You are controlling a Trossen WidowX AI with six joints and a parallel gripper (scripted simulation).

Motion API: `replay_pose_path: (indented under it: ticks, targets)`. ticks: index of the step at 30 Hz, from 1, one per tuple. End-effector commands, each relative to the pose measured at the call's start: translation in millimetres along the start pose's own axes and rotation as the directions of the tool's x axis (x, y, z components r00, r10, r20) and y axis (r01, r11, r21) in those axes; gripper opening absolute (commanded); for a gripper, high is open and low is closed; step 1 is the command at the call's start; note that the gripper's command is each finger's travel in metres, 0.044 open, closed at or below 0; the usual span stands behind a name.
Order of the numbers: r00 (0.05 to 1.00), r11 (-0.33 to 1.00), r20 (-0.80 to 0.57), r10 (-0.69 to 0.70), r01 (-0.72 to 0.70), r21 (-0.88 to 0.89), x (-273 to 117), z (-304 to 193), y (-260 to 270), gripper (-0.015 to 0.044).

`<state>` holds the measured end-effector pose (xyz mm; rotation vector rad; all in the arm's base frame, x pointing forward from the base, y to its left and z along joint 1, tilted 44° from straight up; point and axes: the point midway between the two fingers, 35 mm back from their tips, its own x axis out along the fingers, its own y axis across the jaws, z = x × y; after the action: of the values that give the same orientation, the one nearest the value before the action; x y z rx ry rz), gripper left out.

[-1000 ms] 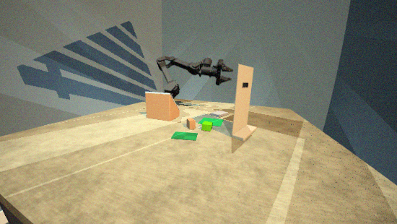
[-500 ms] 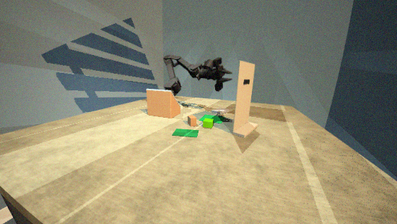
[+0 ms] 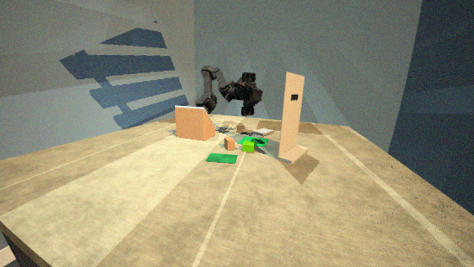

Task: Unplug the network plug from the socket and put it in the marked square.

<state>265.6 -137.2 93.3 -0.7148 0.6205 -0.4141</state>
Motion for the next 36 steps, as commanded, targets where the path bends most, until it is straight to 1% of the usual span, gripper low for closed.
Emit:
replay_pose_path:
  ticks: [1,24,36]
  targets:
    - [1.0,1.0,-0.012,-0.002,0.002,-0.019,1,-4,1,0.0156]
    - [1.0,1.0,-0.01,-0.004,0.004,-0.018,57,11,1,0.0156]
    - [1.0,1.0,-0.01,-0.005,0.005,-0.018,69,15,0,0.0156]
